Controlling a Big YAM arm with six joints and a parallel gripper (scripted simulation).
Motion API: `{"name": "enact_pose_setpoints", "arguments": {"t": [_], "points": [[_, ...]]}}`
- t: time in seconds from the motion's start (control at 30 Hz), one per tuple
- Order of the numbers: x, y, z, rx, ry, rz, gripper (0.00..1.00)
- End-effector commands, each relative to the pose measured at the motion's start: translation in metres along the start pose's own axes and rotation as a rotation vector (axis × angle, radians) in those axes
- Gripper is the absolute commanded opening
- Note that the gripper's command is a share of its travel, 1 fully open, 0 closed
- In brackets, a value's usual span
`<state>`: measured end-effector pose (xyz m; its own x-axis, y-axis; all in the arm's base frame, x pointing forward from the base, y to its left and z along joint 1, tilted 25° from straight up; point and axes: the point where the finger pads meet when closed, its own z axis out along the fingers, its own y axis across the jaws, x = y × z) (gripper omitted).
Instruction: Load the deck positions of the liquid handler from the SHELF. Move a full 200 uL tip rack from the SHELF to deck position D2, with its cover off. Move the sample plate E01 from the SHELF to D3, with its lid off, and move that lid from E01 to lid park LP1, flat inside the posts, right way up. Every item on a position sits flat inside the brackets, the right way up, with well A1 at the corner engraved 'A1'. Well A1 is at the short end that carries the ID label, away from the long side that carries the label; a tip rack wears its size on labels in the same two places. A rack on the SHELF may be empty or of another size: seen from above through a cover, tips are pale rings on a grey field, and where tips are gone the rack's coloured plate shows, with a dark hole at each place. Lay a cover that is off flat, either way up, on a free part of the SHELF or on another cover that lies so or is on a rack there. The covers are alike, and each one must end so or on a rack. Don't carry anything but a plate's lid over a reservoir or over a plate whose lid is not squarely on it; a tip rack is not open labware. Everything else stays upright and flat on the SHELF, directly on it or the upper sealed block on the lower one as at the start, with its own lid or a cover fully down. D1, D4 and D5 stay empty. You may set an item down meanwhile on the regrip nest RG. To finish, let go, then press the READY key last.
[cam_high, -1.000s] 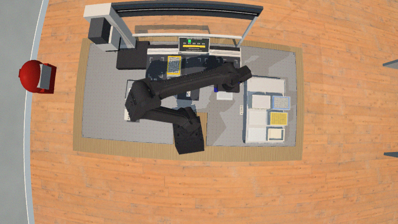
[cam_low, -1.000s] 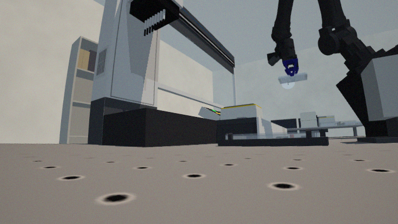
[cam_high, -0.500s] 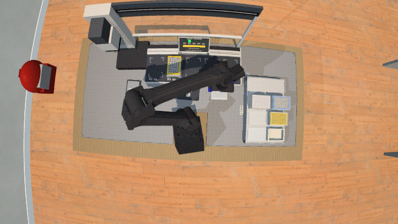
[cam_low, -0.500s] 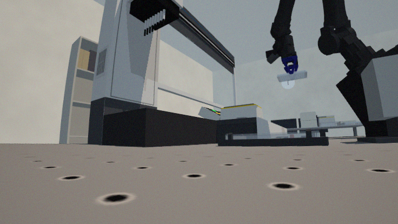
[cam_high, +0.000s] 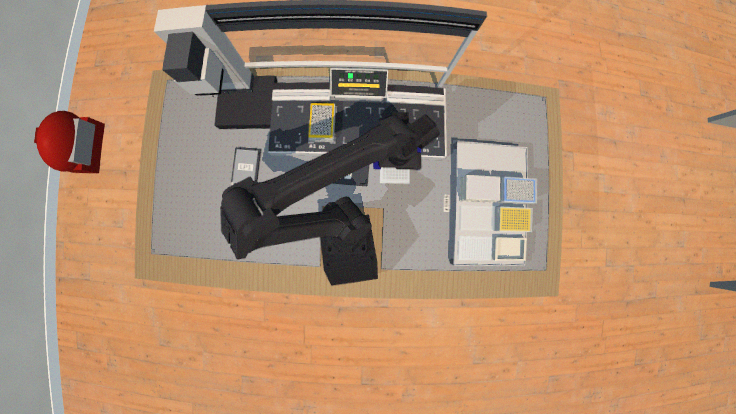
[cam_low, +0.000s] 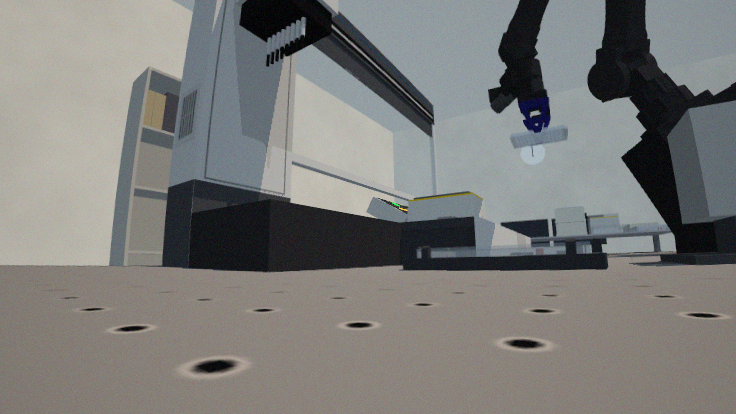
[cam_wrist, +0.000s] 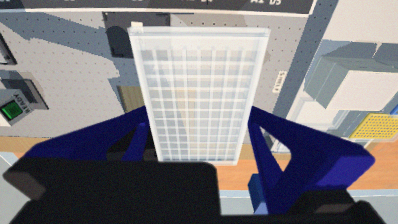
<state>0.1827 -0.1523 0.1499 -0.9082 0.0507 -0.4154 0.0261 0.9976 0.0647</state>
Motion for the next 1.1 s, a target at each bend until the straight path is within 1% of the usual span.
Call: {"name": "enact_pose_setpoints", "arguments": {"t": [0.0, 0.37, 0.47, 0.53, 0.93, 1.07], "points": [[-0.001, 0.009, -0.003, 0.002, -0.003, 0.016, 0.0], [-0.002, 0.034, -0.003, 0.002, -0.004, 0.016, 0.0], [-0.003, 0.036, -0.003, 0.006, -0.009, 0.014, 0.0], [-0.002, 0.041, -0.003, 0.001, -0.004, 0.017, 0.0], [-0.002, 0.069, -0.003, 0.001, -0.005, 0.017, 0.0], [-0.003, 0.073, -0.003, 0.003, -0.01, 0.015, 0.0]]}}
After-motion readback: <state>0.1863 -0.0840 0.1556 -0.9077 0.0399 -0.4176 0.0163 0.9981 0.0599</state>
